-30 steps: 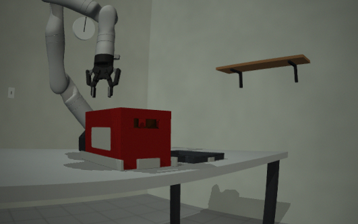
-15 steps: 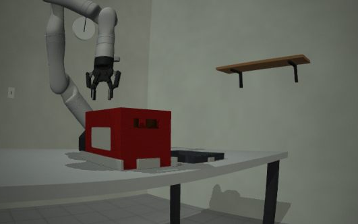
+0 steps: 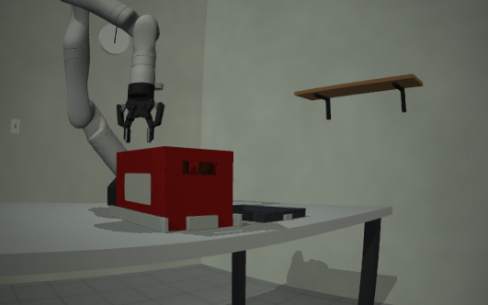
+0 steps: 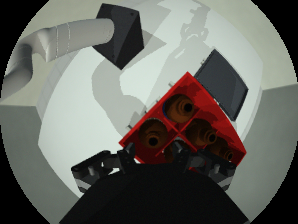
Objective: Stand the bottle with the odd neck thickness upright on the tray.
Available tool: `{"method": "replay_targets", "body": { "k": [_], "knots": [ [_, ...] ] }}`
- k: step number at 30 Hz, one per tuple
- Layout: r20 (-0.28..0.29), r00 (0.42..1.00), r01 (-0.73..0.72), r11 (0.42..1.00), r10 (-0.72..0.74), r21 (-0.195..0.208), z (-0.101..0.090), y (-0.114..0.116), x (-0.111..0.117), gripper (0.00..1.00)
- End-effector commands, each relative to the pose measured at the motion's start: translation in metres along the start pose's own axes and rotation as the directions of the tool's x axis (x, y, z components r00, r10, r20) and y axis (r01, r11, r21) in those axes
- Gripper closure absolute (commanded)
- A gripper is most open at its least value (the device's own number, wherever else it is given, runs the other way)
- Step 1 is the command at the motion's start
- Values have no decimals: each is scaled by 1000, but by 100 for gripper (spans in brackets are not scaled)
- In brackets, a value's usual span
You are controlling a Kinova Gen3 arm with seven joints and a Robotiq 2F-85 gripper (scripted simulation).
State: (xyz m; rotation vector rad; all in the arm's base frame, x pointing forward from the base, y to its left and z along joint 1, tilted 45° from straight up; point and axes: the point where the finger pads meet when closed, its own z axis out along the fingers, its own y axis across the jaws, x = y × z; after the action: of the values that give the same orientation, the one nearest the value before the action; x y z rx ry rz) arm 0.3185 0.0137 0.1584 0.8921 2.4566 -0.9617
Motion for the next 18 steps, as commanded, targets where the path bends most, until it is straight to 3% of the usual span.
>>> {"method": "replay_targets", "body": {
  "k": [1,18],
  "knots": [
    [0,1000,0,1000,0,4,4,-1,0,36],
    [0,1000,0,1000,0,4,16,-1,0,36]
  ]
}}
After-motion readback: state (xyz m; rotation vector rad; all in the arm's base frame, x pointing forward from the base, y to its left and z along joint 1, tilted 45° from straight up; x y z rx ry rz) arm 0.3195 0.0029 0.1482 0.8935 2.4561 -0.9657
